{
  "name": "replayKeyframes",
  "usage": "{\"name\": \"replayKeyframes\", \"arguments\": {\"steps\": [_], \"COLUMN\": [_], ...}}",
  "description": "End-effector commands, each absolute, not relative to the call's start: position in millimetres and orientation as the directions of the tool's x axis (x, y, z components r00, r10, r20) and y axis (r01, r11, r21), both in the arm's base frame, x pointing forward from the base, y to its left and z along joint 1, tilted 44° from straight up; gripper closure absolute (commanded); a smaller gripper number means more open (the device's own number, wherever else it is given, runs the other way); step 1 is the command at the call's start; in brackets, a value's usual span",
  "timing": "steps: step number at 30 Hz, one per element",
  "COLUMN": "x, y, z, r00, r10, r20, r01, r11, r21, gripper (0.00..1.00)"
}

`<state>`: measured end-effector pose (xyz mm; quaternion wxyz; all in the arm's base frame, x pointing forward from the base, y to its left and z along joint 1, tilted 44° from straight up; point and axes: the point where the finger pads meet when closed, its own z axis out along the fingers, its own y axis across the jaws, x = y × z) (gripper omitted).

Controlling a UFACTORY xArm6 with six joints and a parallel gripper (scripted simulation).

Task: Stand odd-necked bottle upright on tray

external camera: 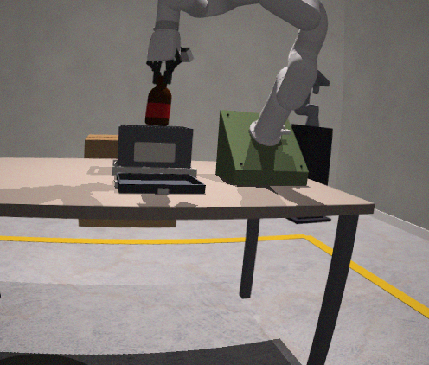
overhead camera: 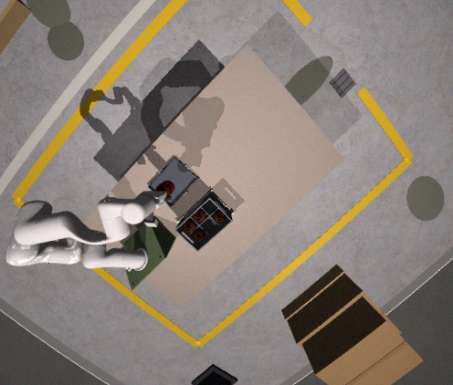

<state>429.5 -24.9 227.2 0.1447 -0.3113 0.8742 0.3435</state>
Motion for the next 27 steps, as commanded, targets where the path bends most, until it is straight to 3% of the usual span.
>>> {"name": "replayKeyframes", "arguments": {"steps": [1, 27], "x": [429.3, 426.7], "y": [-22.9, -14.3], "z": [231.0, 239.0], "r00": [-0.764, -0.764], "r10": [-0.444, -0.444], "r20": [-0.468, -0.468], "r01": [-0.644, -0.644], "r11": [0.572, 0.572], "r21": [0.508, 0.508], "gripper": [1.00, 1.00]}}
